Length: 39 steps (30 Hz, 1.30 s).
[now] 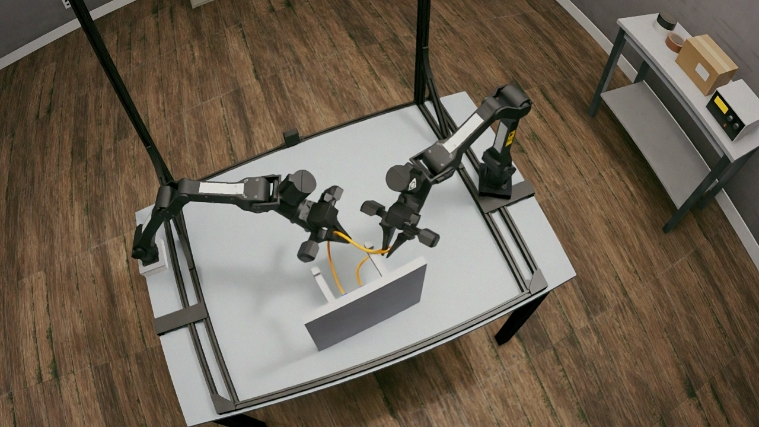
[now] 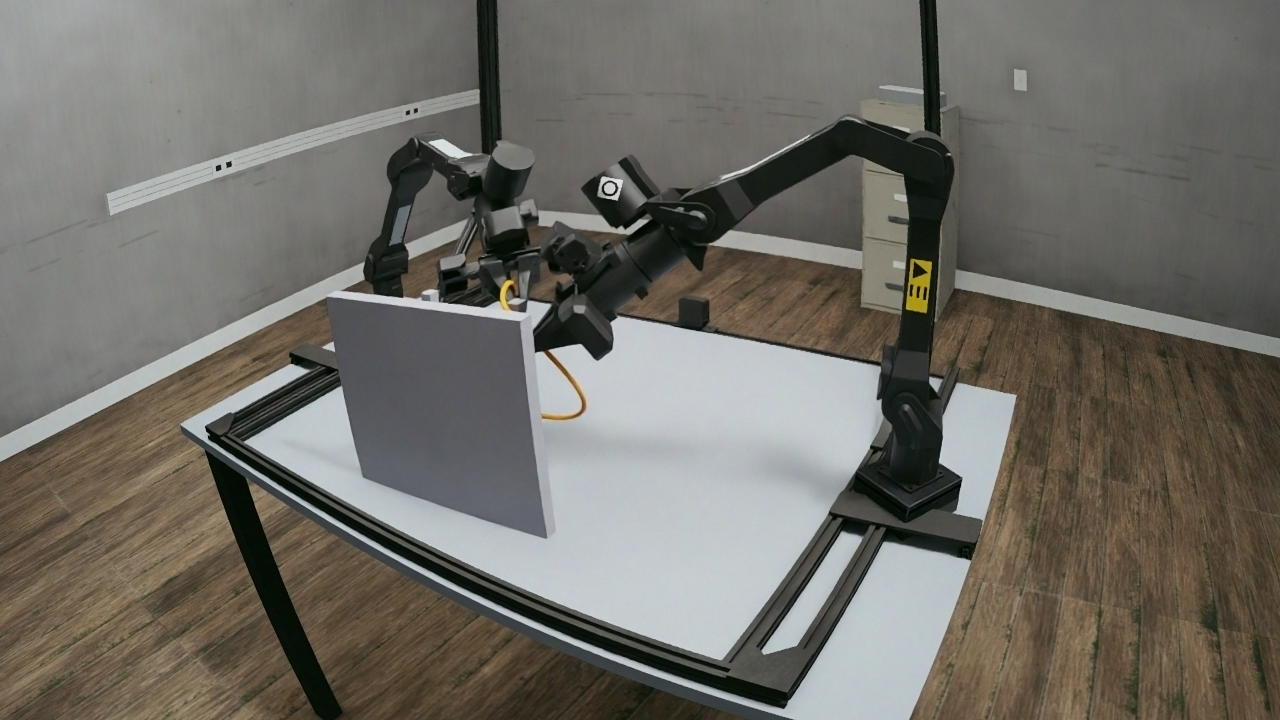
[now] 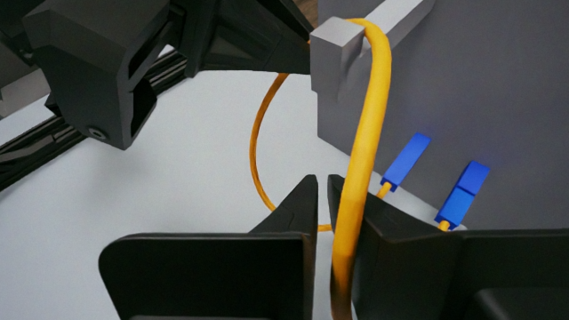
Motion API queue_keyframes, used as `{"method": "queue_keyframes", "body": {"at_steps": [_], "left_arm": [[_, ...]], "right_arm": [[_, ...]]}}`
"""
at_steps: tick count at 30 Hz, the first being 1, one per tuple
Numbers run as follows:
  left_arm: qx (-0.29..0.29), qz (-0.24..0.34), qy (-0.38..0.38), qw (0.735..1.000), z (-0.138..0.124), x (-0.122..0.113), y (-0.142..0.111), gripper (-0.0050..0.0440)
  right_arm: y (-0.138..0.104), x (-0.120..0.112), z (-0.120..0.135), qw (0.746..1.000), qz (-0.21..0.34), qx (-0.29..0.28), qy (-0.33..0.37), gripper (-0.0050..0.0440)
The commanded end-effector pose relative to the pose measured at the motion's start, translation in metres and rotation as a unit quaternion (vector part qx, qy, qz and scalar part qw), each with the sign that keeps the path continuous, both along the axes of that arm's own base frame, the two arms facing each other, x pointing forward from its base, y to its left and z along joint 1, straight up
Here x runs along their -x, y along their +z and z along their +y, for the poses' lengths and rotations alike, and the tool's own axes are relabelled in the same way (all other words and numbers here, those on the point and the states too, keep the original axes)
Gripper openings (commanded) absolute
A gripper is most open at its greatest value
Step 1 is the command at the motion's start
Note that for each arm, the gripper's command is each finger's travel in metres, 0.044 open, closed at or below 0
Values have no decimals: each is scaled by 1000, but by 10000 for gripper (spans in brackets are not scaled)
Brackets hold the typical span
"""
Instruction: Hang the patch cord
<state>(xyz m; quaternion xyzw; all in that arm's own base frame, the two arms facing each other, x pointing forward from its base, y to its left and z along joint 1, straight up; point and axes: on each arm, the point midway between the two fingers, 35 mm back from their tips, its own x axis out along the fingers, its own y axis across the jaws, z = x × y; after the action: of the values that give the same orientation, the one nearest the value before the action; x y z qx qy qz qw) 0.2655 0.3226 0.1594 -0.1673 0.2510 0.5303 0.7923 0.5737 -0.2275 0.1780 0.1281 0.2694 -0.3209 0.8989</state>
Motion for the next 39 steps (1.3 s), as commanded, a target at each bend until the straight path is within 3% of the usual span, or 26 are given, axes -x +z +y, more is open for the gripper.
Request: {"method": "queue_keyframes", "body": {"at_steps": [1, 15, 39], "left_arm": [[-10, -10, 0, 1000, 1, -1, 11, 40], [-10, -10, 0, 1000, 1, -1, 11, 40], [-10, -10, 0, 1000, 1, -1, 11, 40]], "right_arm": [[29, 0, 2, 1000, -23, 7, -3, 25], [30, 3, 1, 1000, -16, 9, -11, 25], [46, 18, -28, 999, -29, 12, -36, 25]]}}
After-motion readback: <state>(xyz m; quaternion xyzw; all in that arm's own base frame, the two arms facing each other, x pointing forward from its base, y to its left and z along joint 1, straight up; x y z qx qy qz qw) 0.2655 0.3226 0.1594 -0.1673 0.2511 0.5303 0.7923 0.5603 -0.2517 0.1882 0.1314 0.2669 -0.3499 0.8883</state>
